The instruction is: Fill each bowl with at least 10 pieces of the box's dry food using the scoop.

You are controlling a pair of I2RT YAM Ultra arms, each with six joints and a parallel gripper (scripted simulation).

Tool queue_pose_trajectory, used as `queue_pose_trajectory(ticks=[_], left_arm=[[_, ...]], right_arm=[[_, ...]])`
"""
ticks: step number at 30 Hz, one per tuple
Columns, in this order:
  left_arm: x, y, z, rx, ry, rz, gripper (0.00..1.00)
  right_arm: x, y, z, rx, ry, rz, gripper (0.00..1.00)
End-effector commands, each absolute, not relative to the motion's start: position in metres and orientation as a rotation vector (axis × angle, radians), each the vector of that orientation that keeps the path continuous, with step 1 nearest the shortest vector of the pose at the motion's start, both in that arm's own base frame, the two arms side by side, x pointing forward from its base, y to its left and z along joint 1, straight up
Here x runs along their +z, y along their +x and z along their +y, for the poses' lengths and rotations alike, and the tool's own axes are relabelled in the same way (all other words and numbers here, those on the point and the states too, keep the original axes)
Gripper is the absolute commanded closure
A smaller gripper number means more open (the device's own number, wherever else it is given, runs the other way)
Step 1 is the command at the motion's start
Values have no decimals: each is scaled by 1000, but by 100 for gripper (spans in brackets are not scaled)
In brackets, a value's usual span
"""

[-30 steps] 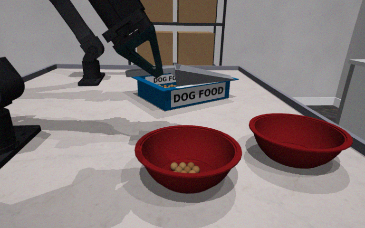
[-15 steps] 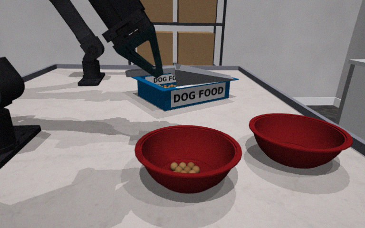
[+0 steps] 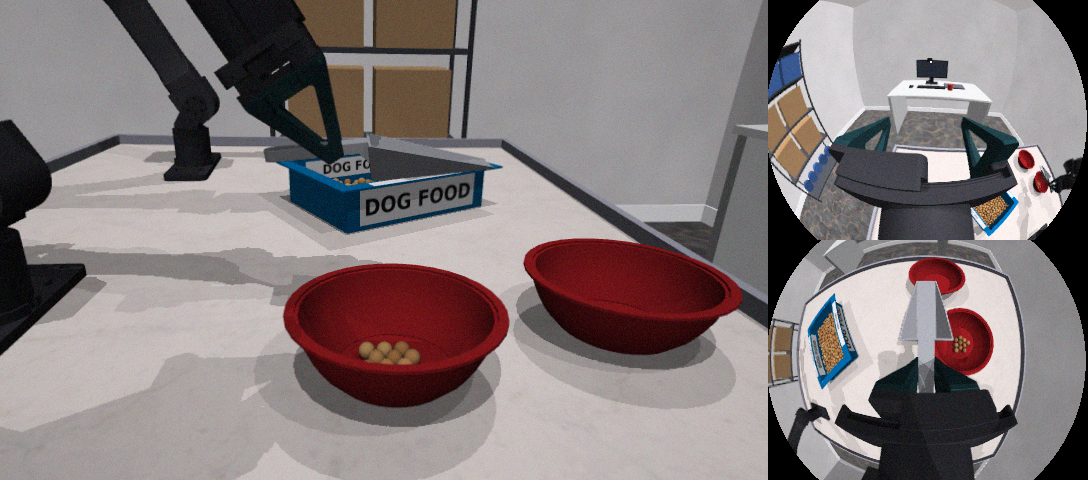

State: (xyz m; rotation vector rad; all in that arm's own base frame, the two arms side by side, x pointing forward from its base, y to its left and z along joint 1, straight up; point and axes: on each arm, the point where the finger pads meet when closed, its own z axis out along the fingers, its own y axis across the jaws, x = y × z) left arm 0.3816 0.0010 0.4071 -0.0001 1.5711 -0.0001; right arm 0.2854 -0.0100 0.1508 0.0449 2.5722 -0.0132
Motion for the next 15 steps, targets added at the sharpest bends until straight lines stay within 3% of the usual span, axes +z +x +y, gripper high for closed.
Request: queue_pose_trajectory(ticks=[1,15], left_arm=[[416,378,1,0,0,1552,0],[416,378,1,0,0,1552,0]], right_arm=[[158,288,-10,-14,44,2550,100],[163,296,51,57,-120,2670,100]])
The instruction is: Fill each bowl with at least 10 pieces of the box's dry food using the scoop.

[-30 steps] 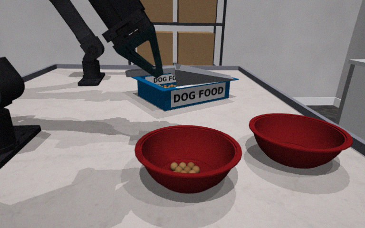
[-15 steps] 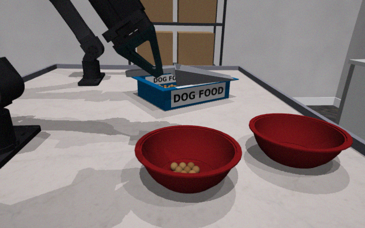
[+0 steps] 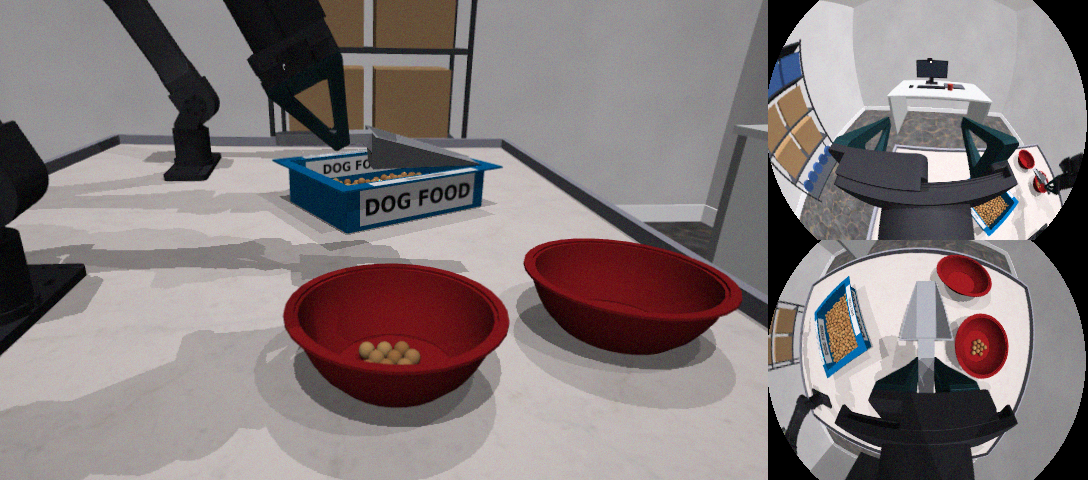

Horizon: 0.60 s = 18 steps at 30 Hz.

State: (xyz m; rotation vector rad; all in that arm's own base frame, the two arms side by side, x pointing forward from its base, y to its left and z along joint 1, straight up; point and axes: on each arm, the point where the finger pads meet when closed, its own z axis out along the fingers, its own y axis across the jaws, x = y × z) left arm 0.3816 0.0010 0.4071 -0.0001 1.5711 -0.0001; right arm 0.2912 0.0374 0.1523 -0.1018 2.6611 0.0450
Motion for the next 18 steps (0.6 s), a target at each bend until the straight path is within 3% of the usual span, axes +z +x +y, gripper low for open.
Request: queue_pose_trajectory(ticks=[1,18], left_arm=[[416,378,1,0,0,1552,0],[416,378,1,0,0,1552,0]], right_arm=[[163,296,57,60,-136,2680,100],[167,288,145,99,-412,2780,100]])
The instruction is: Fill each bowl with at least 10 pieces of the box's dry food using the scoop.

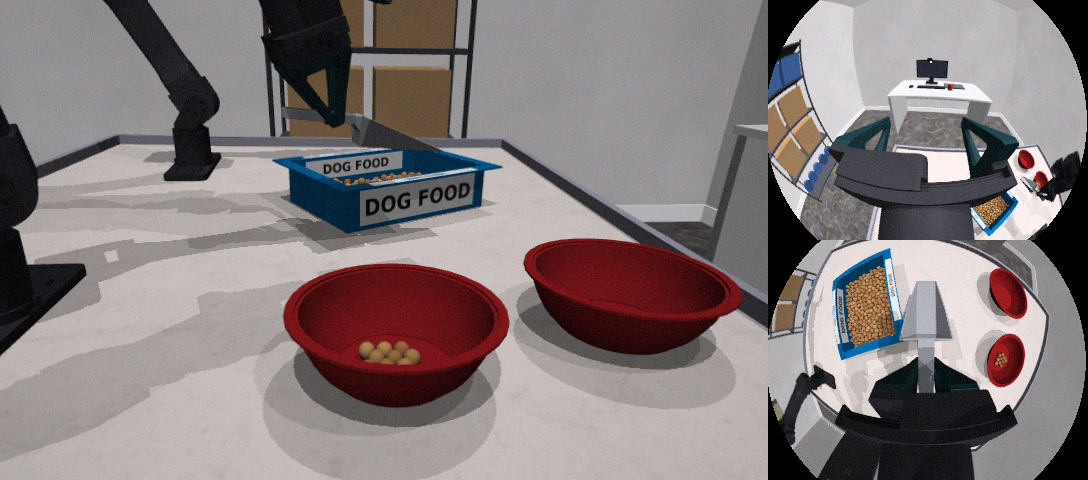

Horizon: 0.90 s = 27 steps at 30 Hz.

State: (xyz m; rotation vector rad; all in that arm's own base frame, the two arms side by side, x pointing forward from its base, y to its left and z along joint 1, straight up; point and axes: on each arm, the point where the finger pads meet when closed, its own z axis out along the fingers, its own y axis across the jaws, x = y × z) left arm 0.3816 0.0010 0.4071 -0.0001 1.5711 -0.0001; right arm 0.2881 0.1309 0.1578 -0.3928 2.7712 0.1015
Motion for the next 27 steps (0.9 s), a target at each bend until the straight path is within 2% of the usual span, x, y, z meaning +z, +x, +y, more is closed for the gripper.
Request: queue_pose_trajectory(ticks=[1,16,27], left_arm=[[416,378,1,0,0,1552,0],[416,378,1,0,0,1552,0],[416,378,1,0,0,1552,0]], right_arm=[[167,286,151,99,-431,2785,100],[165,258,221,80,-673,2836,100],[171,256,238,109,-723,2791,100]])
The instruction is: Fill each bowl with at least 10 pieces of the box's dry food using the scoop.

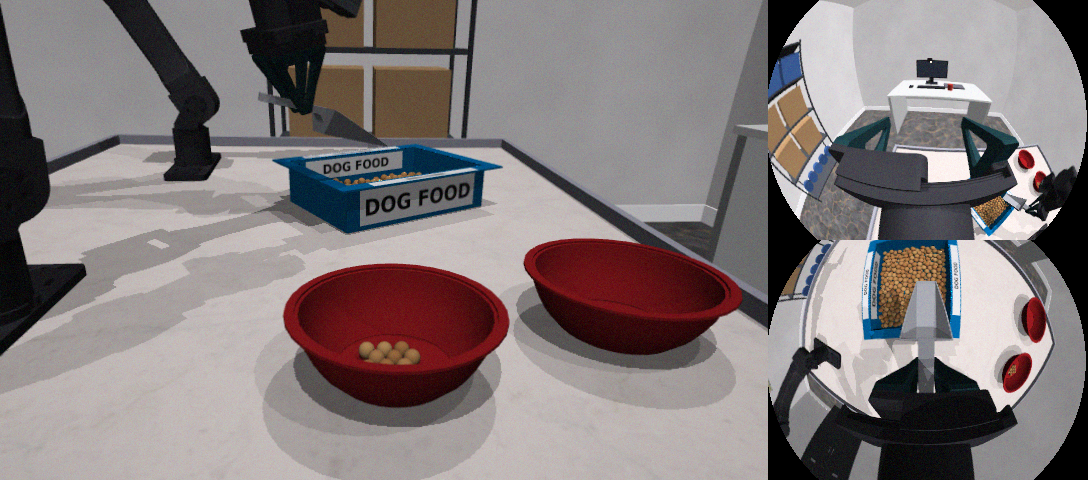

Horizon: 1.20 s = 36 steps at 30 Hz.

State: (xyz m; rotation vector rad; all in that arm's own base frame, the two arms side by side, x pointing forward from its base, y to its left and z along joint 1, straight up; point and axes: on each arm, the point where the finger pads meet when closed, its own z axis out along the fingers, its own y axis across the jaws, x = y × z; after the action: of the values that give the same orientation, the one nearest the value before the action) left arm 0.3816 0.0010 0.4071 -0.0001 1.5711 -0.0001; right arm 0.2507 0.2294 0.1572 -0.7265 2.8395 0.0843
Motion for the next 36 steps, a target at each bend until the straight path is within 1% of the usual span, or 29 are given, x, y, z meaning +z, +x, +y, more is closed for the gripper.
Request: queue_pose_trajectory(ticks=[1,5,17,36], left_arm=[[416,378,1,0,0,1552,0],[416,378,1,0,0,1552,0],[416,378,1,0,0,1552,0],[416,378,1,0,0,1552,0]], right_arm=[[171,262,231,103,-687,2800,100],[158,260,230,84,-726,2873,100],[153,271,232,72,-726,2898,100],[128,282,231,23,-765,3044,100]])
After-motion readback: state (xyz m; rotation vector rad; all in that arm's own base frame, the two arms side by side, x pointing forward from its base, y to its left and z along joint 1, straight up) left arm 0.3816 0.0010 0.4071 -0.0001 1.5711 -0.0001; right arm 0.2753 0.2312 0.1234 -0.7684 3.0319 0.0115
